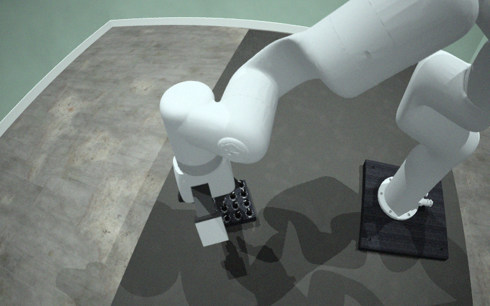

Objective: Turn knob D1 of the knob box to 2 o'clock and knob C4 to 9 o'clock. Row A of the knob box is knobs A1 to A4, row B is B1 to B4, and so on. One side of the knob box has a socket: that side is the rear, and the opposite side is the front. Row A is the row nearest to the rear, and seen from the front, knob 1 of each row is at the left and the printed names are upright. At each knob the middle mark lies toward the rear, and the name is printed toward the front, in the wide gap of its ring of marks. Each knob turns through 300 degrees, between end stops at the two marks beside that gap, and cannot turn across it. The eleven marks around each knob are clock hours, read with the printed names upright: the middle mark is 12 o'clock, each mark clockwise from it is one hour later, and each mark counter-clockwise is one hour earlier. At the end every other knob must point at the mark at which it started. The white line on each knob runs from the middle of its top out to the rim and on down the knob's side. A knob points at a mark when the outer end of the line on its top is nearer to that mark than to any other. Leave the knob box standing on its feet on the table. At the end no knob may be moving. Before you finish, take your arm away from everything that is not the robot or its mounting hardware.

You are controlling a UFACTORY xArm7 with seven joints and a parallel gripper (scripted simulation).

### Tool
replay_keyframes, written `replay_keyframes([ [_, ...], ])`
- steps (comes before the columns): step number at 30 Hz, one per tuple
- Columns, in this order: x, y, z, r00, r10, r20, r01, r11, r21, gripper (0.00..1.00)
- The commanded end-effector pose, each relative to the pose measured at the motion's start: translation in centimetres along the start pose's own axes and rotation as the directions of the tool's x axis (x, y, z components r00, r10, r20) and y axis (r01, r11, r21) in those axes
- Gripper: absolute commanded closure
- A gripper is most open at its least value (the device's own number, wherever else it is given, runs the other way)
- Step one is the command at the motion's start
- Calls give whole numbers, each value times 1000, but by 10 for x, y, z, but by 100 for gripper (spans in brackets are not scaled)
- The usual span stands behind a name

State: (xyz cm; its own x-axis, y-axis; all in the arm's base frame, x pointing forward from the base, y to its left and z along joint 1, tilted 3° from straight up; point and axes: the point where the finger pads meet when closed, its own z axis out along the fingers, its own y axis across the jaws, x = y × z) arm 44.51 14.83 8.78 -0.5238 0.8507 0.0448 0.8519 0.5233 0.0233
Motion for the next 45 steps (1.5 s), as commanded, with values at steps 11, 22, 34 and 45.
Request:
replay_keyframes([
  [11, 0, 2, 8, 1000, 1, 0, -1, 1000, -4, 81],
  [22, 0, 3, 20, 1000, 1, 0, -1, 1000, -4, 81],
  [34, 0, 3, 35, 1000, 0, 0, 0, 1000, -4, 81],
  [45, 0, 4, 42, 1000, 0, 0, 0, 1000, -4, 81],
])
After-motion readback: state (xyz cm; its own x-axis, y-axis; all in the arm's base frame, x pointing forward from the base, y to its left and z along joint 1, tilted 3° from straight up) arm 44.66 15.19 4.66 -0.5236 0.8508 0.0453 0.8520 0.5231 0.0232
